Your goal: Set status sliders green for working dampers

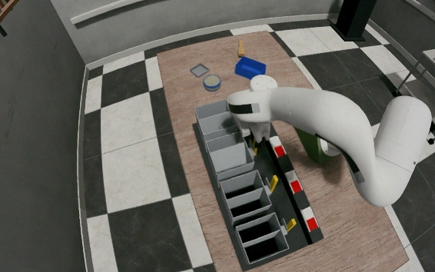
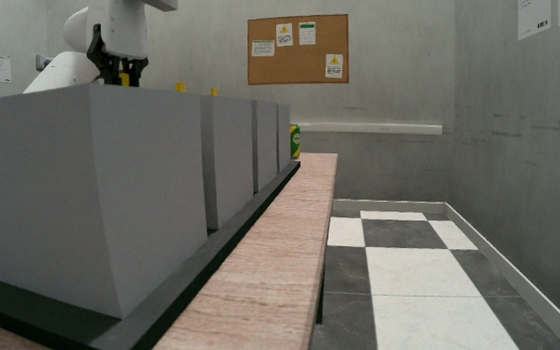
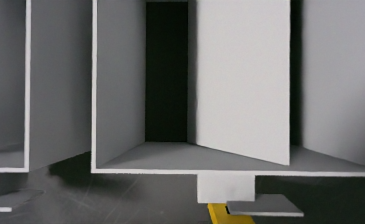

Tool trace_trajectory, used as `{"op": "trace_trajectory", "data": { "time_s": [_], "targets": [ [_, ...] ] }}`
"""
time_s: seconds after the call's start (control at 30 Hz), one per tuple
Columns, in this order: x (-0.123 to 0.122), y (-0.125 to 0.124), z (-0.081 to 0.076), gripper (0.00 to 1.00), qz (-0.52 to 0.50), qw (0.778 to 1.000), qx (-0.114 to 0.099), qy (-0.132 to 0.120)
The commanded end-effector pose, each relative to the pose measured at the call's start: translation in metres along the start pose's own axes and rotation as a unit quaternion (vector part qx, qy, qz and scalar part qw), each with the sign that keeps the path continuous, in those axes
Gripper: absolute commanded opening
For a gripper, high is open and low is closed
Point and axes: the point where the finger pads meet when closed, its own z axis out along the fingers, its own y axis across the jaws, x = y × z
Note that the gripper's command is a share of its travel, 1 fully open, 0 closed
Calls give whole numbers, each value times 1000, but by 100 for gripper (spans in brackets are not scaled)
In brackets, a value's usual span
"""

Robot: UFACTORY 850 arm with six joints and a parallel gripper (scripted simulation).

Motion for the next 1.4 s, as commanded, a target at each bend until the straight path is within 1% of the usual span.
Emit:
{"op": "trace_trajectory", "data": {
  "time_s": [0.0, 0.23, 0.3, 0.5, 0.63, 0.77, 1.0, 1.03, 1.1, 1.17, 1.37],
  "targets": [
    [1, 0, -10, 39, 0, 1000, -1, 1],
    [1, 0, -35, 39, 0, 1000, -1, 1],
    [1, 0, -35, 39, 0, 1000, -1, 1],
    [1, 0, -58, 39, 0, 1000, -1, 1],
    [1, 0, -70, 39, 0, 1000, -1, 1],
    [1, 0, -76, 39, 0, 1000, -1, 1],
    [2, 0, -77, 39, 0, 1000, -1, 1],
    [11, -1, -78, 39, 0, 1000, -2, 1],
    [43, -4, -84, 39, -1, 1000, -7, 1],
    [49, -5, -85, 39, -1, 1000, -8, 1],
    [90, -7, -92, 39, -1, 1000, -14, 1]
  ]
}}
